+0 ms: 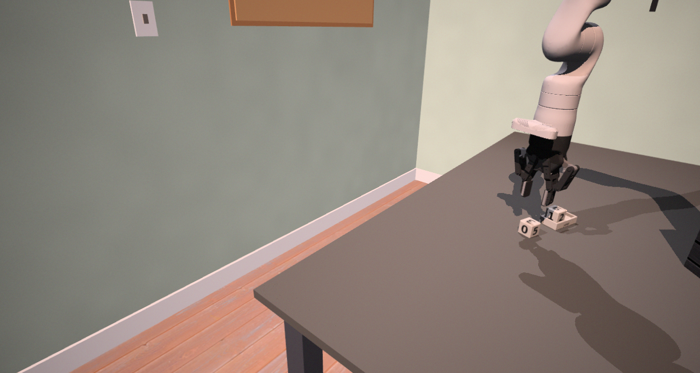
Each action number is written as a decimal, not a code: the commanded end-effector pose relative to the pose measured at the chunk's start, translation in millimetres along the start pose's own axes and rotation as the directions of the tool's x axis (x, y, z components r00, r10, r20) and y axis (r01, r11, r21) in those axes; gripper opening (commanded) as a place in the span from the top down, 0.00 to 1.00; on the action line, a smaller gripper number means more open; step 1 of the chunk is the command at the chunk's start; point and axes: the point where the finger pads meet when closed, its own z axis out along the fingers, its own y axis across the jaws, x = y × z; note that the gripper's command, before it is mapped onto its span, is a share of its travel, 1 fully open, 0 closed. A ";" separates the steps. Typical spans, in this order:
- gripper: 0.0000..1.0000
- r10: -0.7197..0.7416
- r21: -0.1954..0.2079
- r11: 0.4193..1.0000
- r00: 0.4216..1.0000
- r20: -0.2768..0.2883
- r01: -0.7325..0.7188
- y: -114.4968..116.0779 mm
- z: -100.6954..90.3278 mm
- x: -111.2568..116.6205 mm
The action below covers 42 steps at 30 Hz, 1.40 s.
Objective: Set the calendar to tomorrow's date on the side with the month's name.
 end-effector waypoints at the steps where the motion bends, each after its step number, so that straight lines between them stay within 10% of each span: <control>1: 0.52 0.004 0.003 1.000 1.000 0.002 -0.004 -0.3 4.2 -1.8; 42: 0.52 0.004 0.003 1.000 1.000 0.002 -0.004 -0.4 42.7 -1.6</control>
